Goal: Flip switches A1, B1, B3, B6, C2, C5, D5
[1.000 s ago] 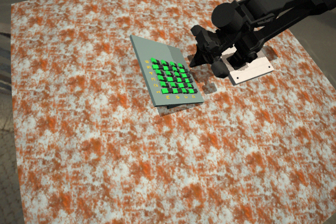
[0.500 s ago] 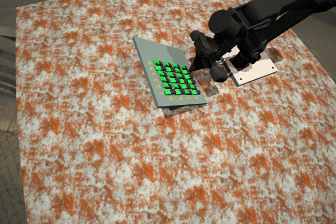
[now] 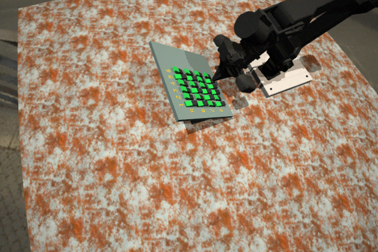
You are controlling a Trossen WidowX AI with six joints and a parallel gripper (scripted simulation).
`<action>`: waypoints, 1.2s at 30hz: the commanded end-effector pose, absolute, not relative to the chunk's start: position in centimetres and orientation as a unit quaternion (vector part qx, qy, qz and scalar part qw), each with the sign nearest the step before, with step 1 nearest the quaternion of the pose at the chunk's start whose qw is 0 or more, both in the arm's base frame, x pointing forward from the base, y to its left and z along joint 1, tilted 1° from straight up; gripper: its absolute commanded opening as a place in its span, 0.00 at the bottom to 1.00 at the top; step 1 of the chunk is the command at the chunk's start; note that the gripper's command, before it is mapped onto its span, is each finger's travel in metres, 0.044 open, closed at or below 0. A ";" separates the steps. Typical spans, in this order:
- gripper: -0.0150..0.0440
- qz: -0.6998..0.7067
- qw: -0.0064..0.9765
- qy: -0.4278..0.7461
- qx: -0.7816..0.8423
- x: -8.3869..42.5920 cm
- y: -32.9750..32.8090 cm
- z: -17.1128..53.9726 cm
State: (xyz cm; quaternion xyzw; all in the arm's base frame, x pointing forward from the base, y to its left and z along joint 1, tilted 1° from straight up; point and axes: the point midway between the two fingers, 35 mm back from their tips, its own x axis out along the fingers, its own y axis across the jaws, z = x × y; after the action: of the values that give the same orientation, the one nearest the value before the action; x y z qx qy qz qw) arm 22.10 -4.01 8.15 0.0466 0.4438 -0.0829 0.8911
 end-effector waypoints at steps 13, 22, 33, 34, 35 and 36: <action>0.25 -0.082 0.891 0.444 0.046 22.2 -4.0 8.0; 0.25 -0.082 0.891 0.443 0.046 22.3 -4.0 7.9; 0.25 -0.082 0.891 0.443 0.046 22.4 -4.0 7.8; 0.25 -0.082 0.891 0.443 0.046 22.4 -4.0 7.8; 0.25 -0.082 0.891 0.443 0.046 22.4 -4.0 7.8; 0.25 -0.082 0.891 0.443 0.046 22.4 -4.0 7.7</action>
State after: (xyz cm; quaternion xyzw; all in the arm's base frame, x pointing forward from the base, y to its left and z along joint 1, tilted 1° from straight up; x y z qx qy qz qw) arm 22.32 -4.04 7.77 0.0467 0.4444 -0.0828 0.8908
